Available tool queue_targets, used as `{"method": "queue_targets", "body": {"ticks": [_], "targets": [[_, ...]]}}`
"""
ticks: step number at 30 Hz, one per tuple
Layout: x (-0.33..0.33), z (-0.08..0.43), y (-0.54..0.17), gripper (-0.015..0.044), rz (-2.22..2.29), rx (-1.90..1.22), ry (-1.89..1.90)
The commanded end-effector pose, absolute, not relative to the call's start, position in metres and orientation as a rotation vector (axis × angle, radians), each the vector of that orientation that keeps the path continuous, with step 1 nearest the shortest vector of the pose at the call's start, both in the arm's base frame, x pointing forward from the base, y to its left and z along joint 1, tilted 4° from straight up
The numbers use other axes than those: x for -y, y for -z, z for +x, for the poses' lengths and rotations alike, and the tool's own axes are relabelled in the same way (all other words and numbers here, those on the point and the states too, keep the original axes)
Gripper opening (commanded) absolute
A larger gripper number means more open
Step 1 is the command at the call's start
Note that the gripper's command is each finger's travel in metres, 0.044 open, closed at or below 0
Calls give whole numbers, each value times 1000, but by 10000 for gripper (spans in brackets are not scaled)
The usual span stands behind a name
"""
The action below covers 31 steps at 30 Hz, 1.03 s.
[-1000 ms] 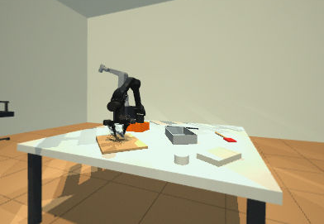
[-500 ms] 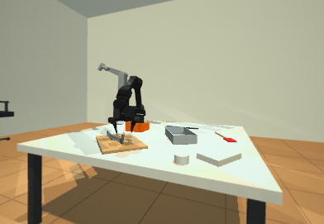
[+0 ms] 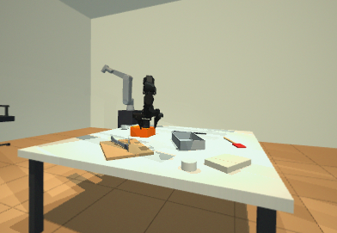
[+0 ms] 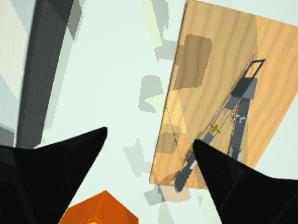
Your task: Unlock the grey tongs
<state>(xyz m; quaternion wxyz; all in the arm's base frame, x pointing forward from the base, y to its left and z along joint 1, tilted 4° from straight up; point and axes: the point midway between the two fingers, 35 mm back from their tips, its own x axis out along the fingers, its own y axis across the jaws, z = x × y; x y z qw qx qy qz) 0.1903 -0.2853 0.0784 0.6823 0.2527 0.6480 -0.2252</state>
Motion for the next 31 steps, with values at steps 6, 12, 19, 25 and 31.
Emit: {"method": "queue_targets", "body": {"ticks": [6,12,19,25,31], "targets": [[285,187,-129,440,551,-1443,506],[285,187,-129,440,551,-1443,506],[285,187,-129,440,551,-1443,506],[285,187,-129,440,551,-1443,506],[285,187,-129,440,551,-1443,506]]}}
